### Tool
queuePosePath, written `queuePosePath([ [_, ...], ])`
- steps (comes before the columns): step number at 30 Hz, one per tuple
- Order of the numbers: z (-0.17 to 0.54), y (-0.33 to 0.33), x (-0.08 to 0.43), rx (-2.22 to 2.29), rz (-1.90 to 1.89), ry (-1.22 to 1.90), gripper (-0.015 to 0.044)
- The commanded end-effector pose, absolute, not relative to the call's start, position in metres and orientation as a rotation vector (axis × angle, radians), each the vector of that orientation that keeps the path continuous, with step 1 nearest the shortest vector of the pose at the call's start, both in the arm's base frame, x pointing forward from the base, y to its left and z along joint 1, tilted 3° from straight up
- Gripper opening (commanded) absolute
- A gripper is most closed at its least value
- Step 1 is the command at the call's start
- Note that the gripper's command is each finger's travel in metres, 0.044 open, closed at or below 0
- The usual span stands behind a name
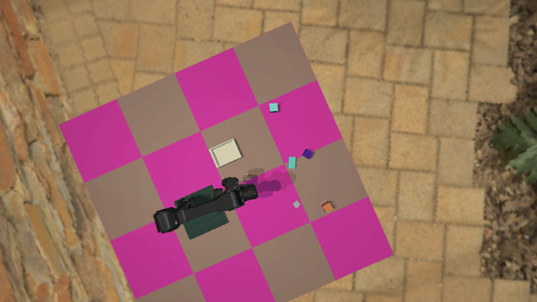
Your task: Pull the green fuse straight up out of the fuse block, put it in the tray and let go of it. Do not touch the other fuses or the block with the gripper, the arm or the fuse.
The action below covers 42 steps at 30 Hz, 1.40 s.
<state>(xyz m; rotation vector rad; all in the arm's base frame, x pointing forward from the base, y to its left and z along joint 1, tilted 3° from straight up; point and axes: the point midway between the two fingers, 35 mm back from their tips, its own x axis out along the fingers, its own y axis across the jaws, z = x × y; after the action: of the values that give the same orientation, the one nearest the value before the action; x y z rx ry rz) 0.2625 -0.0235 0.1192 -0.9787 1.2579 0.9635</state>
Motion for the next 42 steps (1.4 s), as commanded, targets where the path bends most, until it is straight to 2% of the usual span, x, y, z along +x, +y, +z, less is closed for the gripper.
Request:
queuePosePath([
  [1, 0.125, -0.024, 0.262, -0.984, 0.963, 1.258, 0.0],
  [10, 0.133, -0.018, 0.264, -0.984, 0.964, 1.258, 0.0],
  [26, 0.138, 0.058, 0.281, -0.979, 0.967, 1.254, 0.0],
  [42, 0.142, 0.141, 0.274, -0.971, 0.972, 1.248, 0.0],
])
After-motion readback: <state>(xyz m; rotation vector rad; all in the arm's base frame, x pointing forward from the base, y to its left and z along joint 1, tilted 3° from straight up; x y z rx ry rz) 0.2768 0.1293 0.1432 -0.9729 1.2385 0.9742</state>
